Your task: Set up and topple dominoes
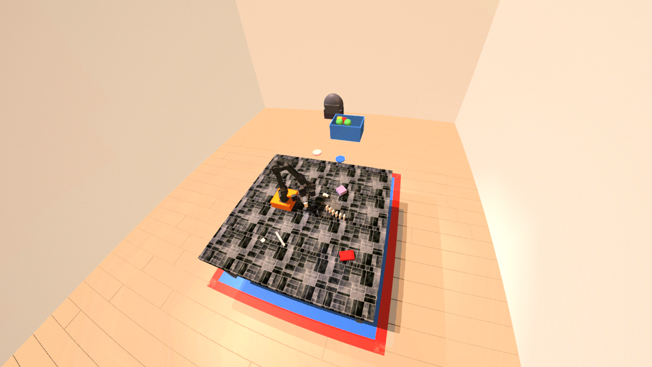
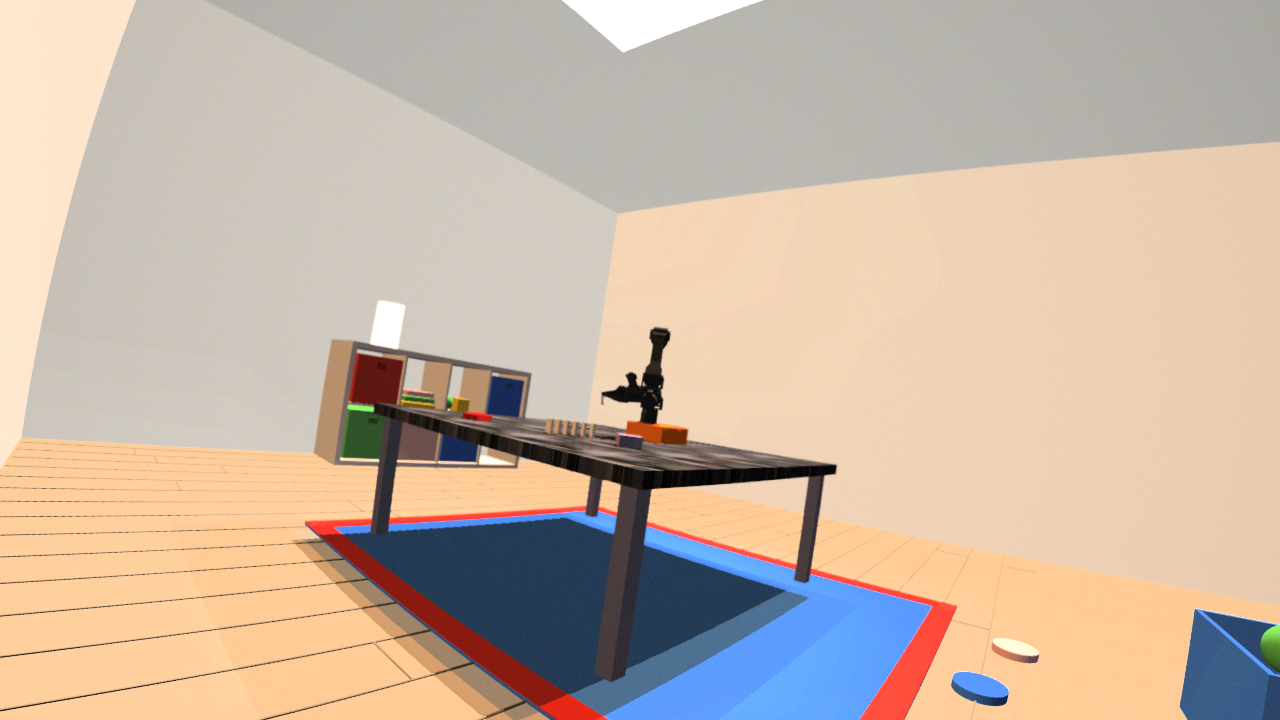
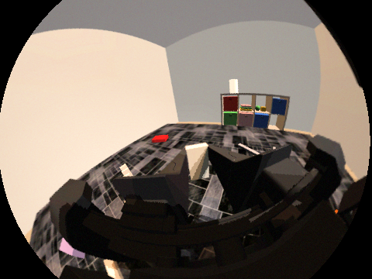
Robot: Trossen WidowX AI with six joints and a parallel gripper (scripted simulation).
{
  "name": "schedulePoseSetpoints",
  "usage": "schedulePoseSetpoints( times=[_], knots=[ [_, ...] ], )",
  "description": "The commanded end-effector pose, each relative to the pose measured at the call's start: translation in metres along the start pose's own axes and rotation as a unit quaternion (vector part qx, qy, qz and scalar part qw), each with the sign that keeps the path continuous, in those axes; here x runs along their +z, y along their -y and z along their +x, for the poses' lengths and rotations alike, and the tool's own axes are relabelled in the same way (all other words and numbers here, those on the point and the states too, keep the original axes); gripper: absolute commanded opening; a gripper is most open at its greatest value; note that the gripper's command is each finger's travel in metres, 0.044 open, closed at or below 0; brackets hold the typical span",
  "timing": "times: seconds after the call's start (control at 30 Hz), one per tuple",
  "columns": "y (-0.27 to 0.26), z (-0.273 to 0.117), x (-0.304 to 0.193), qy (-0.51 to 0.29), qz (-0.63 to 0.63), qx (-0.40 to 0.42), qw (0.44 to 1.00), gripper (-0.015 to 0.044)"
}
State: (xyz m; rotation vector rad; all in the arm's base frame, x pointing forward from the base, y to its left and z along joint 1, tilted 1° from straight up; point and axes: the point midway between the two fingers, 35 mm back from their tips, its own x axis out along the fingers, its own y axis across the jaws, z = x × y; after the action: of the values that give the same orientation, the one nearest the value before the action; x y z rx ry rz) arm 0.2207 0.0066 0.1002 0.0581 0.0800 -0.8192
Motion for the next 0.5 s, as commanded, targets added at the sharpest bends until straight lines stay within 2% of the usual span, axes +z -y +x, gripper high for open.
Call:
schedulePoseSetpoints(
  times=[0.0, 0.47],
  knots=[
    [0.000, 0.000, 0.001, 0.003, 0.003, 0.001, 1.000, 0.0107],
    [-0.009, 0.006, -0.038, 0.001, 0.002, 0.001, 1.000, 0.0107]
  ],
)
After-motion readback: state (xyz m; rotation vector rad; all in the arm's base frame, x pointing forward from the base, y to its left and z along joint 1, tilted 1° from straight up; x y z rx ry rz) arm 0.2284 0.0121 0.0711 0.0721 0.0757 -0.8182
